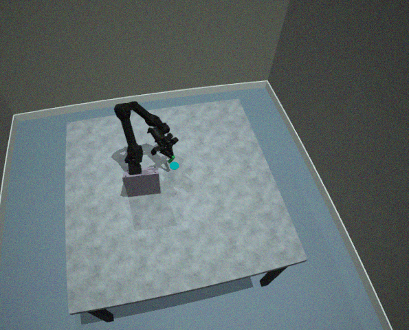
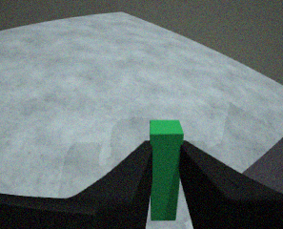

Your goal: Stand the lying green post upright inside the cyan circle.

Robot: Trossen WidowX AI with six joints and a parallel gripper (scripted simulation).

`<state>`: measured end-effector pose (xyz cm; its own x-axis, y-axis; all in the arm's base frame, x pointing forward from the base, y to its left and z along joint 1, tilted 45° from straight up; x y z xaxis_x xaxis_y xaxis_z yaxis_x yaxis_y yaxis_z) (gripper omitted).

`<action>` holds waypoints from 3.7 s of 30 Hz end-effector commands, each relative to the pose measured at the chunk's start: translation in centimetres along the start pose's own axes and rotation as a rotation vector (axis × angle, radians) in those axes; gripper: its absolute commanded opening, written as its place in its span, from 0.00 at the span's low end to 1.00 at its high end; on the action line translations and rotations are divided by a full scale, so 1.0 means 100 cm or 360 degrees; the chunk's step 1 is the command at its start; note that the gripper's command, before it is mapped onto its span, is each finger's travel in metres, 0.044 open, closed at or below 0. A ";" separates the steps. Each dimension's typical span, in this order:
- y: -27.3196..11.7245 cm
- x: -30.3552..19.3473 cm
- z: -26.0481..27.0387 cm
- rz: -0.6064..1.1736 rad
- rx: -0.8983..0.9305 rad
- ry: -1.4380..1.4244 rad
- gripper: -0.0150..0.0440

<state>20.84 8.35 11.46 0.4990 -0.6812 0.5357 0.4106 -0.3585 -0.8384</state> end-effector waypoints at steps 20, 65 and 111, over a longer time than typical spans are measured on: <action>-0.009 0.000 0.003 -0.0204 0.0093 0.0105 0.29; -0.030 -0.001 0.007 -0.0522 0.0329 0.0291 0.29; 0.011 -0.075 0.053 -0.0476 0.0327 0.0319 0.29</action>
<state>21.27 16.07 7.72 0.1856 -0.6676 0.7210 0.6765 -0.4453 -0.5865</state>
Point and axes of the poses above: the point midway between the two fingers, 35 mm back from their tips, its own y axis out along the fingers, its own z axis across the jaws, x = y × z, the point moved 4 cm from there along -y, back along the fingers, and after that the axes turned 15 degrees about -y, right-handed, at the moved point
